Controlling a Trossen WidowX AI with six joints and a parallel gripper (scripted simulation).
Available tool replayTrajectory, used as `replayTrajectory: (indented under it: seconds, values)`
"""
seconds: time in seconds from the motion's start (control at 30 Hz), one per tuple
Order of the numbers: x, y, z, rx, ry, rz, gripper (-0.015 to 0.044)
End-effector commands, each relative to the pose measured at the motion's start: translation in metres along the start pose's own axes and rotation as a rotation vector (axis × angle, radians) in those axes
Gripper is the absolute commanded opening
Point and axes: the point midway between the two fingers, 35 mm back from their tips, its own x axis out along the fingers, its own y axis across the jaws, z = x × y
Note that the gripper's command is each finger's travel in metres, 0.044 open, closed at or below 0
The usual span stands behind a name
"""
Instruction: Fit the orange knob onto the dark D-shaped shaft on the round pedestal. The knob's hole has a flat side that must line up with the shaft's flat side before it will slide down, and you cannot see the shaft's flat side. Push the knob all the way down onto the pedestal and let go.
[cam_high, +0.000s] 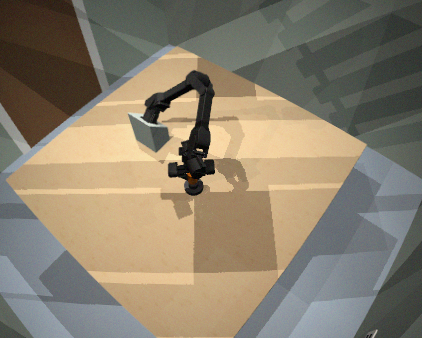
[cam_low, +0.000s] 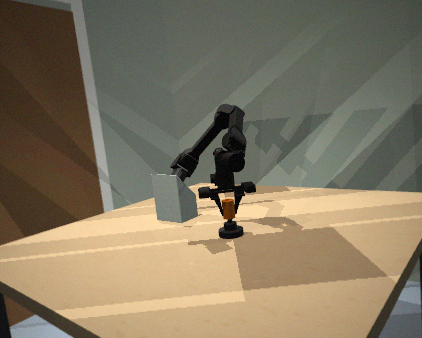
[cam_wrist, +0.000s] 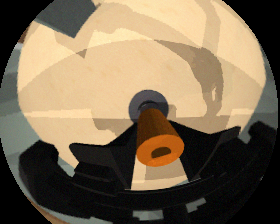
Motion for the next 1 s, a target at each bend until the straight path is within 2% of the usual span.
replayTrajectory:
  seconds: [0.0, 0.47, 0.97]
  values:
    - [0.0000, 0.0003, 0.0003, -0.005, 0.003, -0.001, 0.0000]
    - [-0.0047, -0.0002, 0.0043, 0.049, 0.003, -0.001, 0.0000]
    - [-0.0048, -0.0023, 0.0030, 0.947, 0.002, -0.002, 0.0000]
